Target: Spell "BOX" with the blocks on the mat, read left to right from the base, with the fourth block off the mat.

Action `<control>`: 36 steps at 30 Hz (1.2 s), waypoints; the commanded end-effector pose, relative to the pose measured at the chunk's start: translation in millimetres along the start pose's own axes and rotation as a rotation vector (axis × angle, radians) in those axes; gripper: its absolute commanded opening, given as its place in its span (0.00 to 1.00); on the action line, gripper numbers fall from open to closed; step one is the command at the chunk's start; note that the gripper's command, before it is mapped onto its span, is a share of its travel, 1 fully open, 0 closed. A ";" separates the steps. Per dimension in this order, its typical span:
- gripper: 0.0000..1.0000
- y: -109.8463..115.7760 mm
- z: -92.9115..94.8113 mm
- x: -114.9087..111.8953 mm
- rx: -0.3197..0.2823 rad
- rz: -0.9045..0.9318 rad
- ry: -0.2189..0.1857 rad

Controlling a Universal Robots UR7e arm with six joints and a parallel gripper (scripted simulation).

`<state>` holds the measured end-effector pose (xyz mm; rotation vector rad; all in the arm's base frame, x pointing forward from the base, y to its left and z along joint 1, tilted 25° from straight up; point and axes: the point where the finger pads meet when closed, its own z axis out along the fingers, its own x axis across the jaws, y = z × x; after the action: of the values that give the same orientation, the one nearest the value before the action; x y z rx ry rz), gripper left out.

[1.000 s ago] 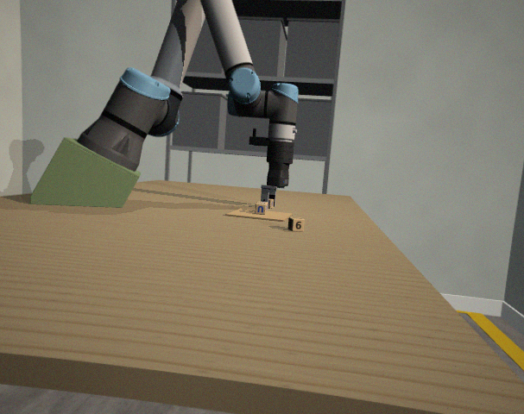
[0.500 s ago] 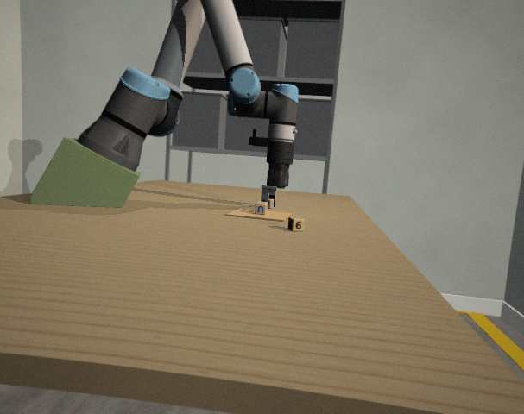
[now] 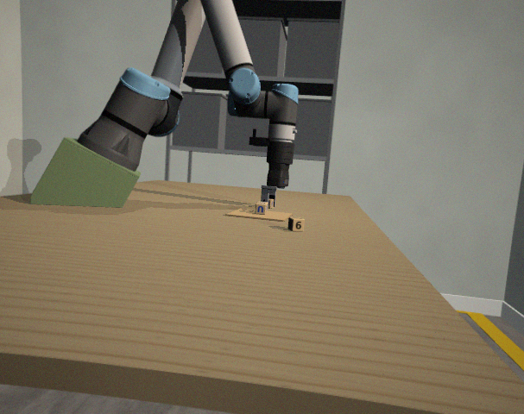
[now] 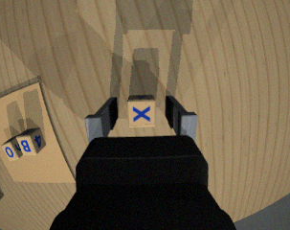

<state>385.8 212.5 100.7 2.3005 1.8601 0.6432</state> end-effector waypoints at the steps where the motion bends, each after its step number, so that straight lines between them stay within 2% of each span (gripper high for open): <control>1: 1.00 0.3 -0.3 0.2 -0.001 0.000 0.001; 5: 1.00 0.3 -0.3 0.2 -0.001 0.000 0.001; 6: 0.79 0.3 -0.3 0.2 -0.001 0.000 0.001; 22: 0.79 0.3 -0.3 0.2 -0.001 0.000 0.001; 23: 0.49 0.3 -0.3 0.2 -0.001 0.000 0.001; 36: 0.49 0.3 -0.3 0.2 -0.001 0.000 0.001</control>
<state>385.8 212.5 100.7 2.3005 1.8601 0.6432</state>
